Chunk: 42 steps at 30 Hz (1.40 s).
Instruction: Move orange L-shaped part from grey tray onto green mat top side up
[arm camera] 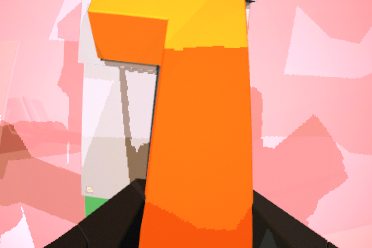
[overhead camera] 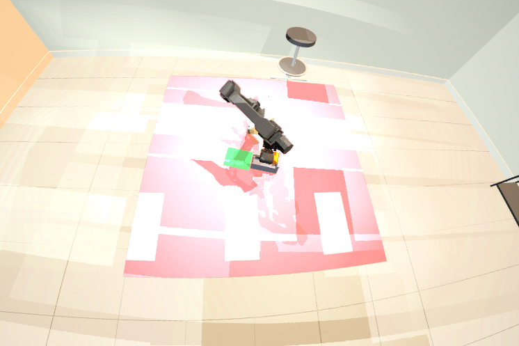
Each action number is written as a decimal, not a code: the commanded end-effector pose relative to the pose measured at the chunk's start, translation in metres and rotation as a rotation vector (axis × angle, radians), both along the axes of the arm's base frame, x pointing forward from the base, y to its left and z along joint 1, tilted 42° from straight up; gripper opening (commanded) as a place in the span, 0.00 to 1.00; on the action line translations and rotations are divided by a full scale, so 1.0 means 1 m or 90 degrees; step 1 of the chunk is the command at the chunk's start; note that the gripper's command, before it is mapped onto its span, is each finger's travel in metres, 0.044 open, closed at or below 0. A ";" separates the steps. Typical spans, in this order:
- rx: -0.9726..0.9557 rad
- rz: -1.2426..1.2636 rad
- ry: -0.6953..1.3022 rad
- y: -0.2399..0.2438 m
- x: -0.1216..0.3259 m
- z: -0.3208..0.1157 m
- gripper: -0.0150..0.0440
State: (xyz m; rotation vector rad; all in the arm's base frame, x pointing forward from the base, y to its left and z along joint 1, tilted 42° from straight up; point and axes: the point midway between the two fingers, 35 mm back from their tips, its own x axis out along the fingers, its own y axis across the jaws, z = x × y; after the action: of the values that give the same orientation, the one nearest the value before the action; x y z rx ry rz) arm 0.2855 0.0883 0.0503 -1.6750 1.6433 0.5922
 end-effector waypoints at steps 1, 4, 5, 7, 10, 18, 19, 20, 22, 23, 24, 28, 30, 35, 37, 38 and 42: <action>0.002 -0.004 0.000 0.001 -0.001 0.002 0.25; 0.002 -0.004 0.000 0.003 -0.001 0.003 0.25; 0.002 -0.004 0.000 0.003 -0.001 0.004 0.25; 0.002 -0.004 0.000 0.003 -0.002 0.005 0.25; 0.002 -0.004 0.001 -0.002 -0.003 0.009 0.25; 0.000 -0.004 0.001 -0.028 -0.011 0.028 0.25; 0.000 -0.004 0.001 -0.031 -0.012 0.030 0.25; 0.000 -0.004 0.001 -0.035 -0.013 0.033 0.25; 0.000 -0.004 0.001 -0.041 -0.015 0.038 0.25; 0.000 -0.004 0.001 -0.044 -0.016 0.041 0.25; -0.001 -0.004 0.001 -0.047 -0.017 0.043 0.25; -0.001 -0.004 0.002 -0.059 -0.020 0.053 0.25; -0.001 -0.004 0.002 -0.064 -0.022 0.058 0.25; -0.002 -0.004 0.002 -0.079 -0.026 0.071 0.25; -0.002 -0.004 0.002 -0.085 -0.028 0.076 0.25; -0.002 -0.004 0.002 -0.088 -0.029 0.078 0.25; -0.003 -0.004 0.002 -0.099 -0.033 0.088 0.25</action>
State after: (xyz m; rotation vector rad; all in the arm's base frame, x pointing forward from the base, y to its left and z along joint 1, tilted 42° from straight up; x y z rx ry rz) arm 0.2570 0.0008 0.1290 -1.6681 1.6486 0.5910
